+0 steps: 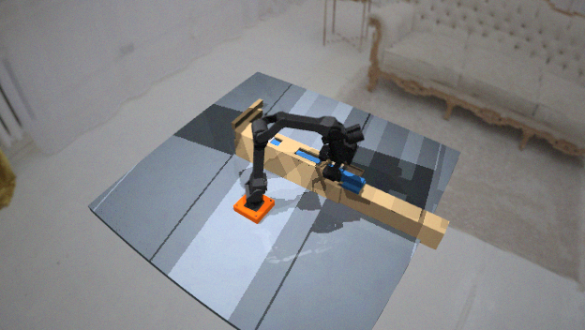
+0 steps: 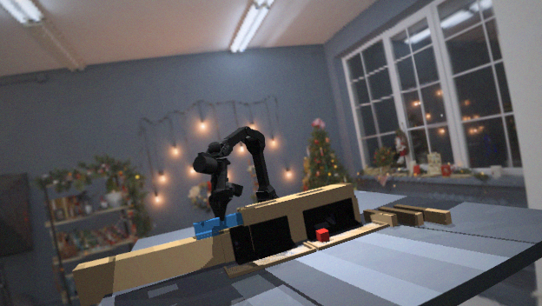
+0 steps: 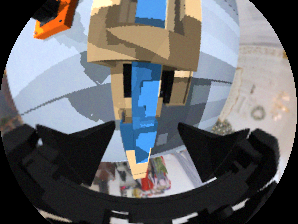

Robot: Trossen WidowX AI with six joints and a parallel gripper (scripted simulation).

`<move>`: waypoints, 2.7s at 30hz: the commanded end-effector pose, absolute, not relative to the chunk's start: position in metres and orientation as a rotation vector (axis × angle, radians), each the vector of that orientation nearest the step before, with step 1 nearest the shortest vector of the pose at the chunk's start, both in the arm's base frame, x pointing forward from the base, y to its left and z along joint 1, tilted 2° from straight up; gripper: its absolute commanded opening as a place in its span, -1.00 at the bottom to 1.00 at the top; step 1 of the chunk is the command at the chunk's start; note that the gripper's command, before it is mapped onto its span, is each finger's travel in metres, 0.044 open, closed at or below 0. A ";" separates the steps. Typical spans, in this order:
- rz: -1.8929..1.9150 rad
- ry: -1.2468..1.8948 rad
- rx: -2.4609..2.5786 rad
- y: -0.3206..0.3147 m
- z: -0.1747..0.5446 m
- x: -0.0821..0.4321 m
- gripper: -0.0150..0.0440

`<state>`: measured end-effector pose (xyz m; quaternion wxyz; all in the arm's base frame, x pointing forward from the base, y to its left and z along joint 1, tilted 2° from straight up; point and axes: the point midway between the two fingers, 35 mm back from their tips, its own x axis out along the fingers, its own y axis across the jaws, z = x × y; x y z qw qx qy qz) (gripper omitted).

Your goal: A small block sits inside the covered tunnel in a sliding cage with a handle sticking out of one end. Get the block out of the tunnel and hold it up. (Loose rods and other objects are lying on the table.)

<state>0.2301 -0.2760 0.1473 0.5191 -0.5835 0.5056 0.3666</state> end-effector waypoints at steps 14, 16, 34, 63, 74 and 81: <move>0.881 1.212 -1.400 -0.276 0.133 0.231 0.56; 0.881 1.212 -1.400 -0.276 0.133 0.231 0.38; 0.883 1.210 -1.398 -0.262 0.132 0.233 -0.49; 0.857 1.242 -1.408 -0.248 0.154 0.229 0.67; 0.889 1.206 -1.398 -0.274 0.166 0.228 1.00; 0.889 1.206 -1.398 -0.274 0.162 0.229 1.00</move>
